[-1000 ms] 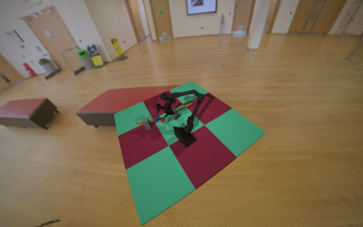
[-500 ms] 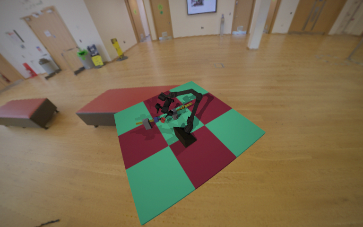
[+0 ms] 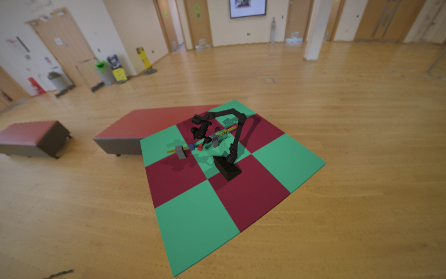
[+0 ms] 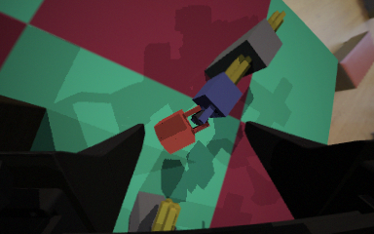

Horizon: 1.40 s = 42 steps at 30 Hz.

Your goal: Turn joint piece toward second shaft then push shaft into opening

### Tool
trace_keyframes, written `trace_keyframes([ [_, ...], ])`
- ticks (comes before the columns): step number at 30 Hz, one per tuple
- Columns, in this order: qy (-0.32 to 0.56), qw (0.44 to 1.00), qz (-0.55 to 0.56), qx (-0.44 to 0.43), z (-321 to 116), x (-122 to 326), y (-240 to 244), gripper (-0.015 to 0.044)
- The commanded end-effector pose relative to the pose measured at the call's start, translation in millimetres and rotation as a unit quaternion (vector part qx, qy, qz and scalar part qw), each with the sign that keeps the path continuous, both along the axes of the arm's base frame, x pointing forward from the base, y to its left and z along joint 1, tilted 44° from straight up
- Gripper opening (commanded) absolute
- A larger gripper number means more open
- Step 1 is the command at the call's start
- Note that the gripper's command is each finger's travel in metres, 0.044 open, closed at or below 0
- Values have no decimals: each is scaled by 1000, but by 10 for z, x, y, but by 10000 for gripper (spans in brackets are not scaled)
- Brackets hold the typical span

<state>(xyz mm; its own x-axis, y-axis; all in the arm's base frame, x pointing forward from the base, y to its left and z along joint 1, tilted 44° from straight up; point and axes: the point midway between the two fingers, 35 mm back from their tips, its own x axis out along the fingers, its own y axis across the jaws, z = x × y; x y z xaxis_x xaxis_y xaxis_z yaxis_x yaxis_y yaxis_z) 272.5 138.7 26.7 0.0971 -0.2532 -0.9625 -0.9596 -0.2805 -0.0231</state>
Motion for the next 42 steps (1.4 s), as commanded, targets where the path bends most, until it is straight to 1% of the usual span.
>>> trace_keyframes([
  [1, -12, 999, -49, -11, -14, 6, 14, 440],
  [10, -46, 985, -161, -34, -20, 12, 23, 440],
  [19, -88, 958, -267, -55, -21, 20, 34, 440],
  [35, -182, 879, -433, -81, -15, 38, 65, 440],
  [42, -218, 844, -484, -86, -10, 47, 79, 440],
])
